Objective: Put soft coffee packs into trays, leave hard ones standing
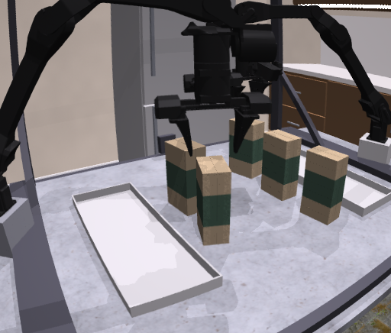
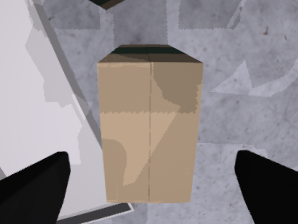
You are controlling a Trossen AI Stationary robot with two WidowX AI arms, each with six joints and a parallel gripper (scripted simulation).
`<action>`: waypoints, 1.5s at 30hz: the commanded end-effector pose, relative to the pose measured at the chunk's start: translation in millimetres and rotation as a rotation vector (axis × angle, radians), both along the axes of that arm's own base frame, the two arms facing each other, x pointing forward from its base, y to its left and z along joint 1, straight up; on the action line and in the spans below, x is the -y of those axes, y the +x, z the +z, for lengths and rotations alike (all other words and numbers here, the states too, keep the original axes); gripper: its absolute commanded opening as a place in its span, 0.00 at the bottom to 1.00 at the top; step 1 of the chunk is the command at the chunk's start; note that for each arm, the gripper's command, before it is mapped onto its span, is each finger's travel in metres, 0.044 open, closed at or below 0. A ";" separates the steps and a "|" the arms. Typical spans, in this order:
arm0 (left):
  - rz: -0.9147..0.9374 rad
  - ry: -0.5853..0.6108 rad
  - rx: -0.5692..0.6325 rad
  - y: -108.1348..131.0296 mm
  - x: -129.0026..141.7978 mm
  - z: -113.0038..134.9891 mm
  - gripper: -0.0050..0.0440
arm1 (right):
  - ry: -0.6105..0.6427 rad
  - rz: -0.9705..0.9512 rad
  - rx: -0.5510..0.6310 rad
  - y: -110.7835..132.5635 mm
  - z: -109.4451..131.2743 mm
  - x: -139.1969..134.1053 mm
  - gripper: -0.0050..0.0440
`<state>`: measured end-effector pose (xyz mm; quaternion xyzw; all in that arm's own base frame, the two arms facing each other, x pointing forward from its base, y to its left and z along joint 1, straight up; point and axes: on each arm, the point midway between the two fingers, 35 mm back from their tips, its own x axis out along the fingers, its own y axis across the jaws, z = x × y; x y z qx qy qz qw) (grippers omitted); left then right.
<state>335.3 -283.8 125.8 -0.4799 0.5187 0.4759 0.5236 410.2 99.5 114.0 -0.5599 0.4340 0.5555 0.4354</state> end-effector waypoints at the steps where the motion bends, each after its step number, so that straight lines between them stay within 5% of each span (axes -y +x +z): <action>1: 0.006 -0.021 0.015 -0.1 1.4 9.9 0.83 | 0.009 -0.002 0.021 0.4 6.1 -1.0 0.83; 18: 0.006 -0.021 0.015 -0.5 2.4 -1.7 0.83 | 0.009 -0.002 0.021 0.4 6.1 -1.0 0.83; 45: 0.006 -0.021 0.015 0.0 2.8 -27.1 0.83 | 0.009 -0.002 0.021 1.3 -27.3 -1.2 0.83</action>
